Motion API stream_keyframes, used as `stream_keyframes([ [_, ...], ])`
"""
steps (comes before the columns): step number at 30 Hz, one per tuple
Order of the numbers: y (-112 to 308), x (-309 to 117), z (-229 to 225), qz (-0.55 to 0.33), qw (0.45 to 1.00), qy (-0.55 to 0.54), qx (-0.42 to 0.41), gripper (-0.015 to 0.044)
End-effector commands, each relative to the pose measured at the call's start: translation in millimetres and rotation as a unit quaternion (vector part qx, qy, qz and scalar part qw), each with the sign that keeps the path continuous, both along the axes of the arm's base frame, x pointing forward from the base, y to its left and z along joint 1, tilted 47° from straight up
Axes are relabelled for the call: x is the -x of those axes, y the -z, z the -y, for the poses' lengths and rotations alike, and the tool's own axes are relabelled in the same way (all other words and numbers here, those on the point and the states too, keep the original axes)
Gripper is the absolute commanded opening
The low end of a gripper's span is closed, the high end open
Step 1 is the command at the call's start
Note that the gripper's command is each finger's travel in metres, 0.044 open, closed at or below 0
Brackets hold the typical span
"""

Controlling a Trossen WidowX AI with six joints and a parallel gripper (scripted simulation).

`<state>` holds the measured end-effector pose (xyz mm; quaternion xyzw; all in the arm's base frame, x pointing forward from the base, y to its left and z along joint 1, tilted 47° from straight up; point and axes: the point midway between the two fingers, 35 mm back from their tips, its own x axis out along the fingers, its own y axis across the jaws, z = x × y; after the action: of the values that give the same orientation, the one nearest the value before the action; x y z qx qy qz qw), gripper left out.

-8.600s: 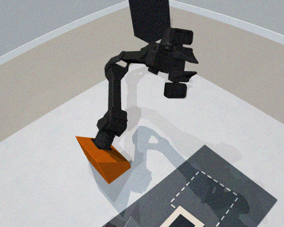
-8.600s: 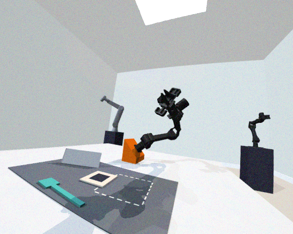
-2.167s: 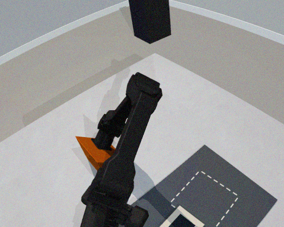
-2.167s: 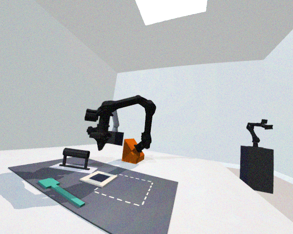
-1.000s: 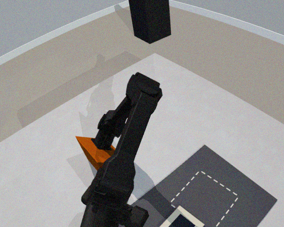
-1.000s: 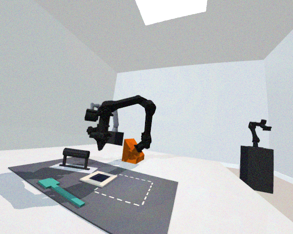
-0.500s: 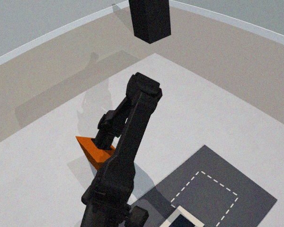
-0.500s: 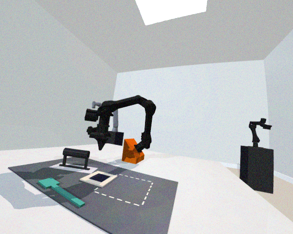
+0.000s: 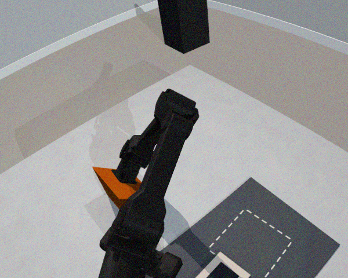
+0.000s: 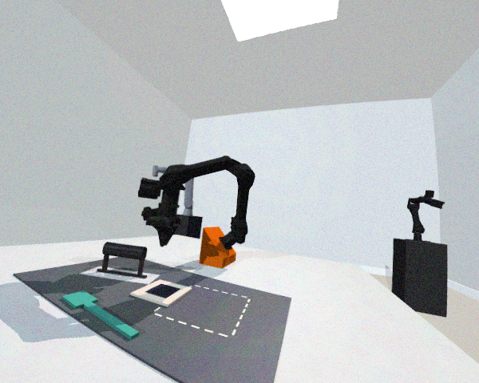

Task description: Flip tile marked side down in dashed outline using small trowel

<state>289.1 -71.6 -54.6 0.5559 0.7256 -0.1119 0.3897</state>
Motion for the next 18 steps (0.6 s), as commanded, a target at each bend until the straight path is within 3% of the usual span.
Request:
stream_keyframes([
  [1,1.0,-11.2,4.6,0.0,1.0,0.0,0.001,0.0205],
  [4,2.3,-34.9,13.8,0.001,1.0,0.0,0.002,0.027],
  [18,8.3,-118.4,35.9,0.001,1.0,0.001,0.004,0.027],
])
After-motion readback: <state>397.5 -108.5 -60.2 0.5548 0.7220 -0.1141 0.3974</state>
